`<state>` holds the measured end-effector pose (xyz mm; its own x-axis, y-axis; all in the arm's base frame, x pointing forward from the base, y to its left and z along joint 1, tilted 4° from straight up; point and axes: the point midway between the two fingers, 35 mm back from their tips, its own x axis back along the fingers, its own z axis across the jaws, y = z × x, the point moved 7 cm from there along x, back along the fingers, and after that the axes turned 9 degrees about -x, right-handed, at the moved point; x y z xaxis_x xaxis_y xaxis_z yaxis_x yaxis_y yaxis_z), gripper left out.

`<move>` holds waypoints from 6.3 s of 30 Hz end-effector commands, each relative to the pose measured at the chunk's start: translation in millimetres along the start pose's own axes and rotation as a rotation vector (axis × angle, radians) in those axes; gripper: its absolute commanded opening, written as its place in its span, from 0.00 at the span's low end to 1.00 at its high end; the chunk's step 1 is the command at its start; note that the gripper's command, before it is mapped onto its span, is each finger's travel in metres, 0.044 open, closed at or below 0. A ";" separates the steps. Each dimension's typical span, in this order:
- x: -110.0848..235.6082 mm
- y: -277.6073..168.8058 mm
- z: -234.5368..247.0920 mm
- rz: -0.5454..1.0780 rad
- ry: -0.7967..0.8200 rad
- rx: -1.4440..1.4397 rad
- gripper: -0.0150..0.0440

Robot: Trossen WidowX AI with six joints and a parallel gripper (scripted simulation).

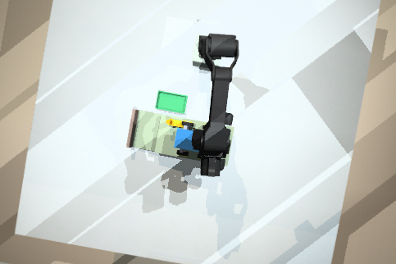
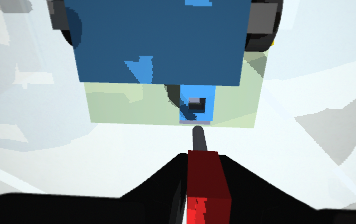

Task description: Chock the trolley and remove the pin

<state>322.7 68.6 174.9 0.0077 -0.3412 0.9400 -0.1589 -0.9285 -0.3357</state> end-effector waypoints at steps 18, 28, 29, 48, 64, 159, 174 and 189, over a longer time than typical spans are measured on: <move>-1.8 -21.7 -16.2 0.008 0.004 0.001 0.25; -4.4 -15.8 -49.1 0.007 0.002 0.000 0.25; -4.5 -15.4 -52.3 0.007 0.001 0.000 0.25; -2.7 5.8 -82.5 0.005 0.000 -0.001 0.25; 8.2 63.2 -68.8 0.001 0.000 -0.001 0.25; 26.5 200.6 -53.9 -0.195 0.257 -1.515 0.25; 12.7 206.8 -70.1 -0.197 0.268 -1.561 0.25; -15.5 212.7 -74.8 -0.295 0.396 -1.544 0.25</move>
<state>216.0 -113.6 101.5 0.0113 0.0562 0.9984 -0.9884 0.1518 0.0027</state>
